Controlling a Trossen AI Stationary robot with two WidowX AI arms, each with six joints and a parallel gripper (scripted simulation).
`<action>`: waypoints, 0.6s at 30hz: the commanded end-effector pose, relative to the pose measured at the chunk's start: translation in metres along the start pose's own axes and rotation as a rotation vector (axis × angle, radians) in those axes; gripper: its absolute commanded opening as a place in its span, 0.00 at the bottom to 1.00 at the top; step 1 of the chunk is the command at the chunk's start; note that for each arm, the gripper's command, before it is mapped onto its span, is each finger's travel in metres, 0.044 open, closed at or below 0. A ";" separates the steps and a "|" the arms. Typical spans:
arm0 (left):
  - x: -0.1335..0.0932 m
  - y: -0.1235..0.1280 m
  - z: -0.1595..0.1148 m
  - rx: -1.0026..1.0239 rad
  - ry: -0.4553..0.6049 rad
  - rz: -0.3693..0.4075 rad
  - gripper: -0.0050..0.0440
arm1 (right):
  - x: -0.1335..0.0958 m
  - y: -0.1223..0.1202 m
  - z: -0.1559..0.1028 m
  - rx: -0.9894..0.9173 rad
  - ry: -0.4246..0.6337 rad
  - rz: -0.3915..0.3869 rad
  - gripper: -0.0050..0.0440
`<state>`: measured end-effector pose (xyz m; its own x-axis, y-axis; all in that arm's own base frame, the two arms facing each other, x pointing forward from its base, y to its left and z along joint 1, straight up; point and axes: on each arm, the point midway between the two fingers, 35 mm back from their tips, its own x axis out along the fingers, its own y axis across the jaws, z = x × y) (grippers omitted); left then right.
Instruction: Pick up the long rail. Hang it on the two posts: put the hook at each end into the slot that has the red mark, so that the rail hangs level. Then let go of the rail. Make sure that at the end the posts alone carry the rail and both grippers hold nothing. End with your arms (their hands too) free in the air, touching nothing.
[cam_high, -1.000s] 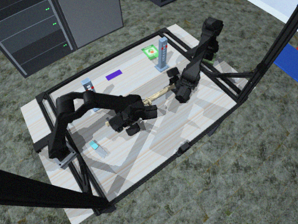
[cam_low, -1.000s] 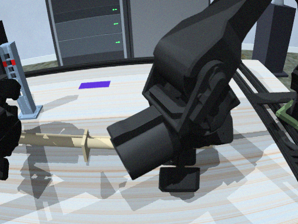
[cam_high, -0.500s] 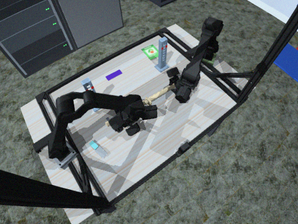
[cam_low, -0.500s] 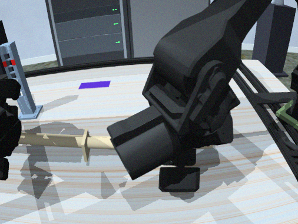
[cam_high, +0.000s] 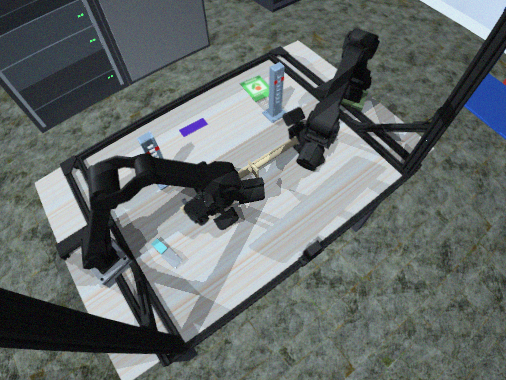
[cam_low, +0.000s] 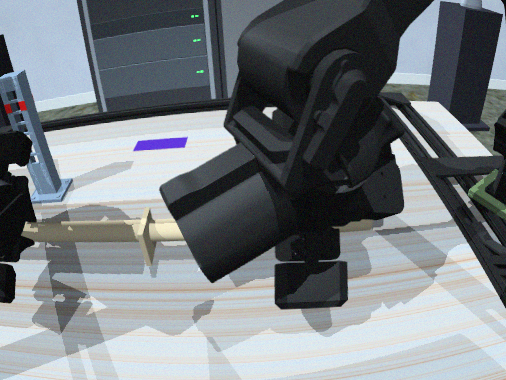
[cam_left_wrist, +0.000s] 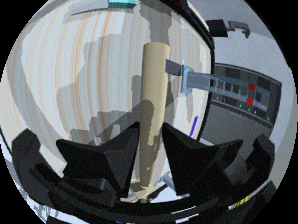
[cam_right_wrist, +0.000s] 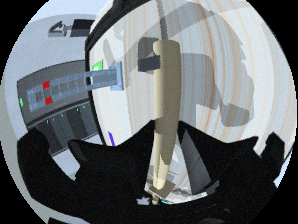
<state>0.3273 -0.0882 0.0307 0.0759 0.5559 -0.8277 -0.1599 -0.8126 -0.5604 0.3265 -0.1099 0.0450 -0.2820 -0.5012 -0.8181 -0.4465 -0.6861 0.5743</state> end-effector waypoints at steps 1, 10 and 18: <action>-0.003 -0.003 0.002 -0.011 0.016 0.001 0.10 | -0.008 0.007 -0.001 -0.006 -0.007 0.000 0.10; -0.003 -0.003 0.002 -0.011 0.016 0.001 0.10 | -0.008 0.007 -0.001 -0.015 -0.008 0.000 0.10; -0.003 -0.003 0.002 -0.011 0.016 0.001 0.10 | -0.008 0.006 -0.002 -0.063 -0.008 -0.002 0.10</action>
<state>0.3259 -0.0882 0.0322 0.0871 0.5492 -0.8312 -0.1436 -0.8187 -0.5560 0.3266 -0.1125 0.0531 -0.2908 -0.4918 -0.8207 -0.4305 -0.6988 0.5713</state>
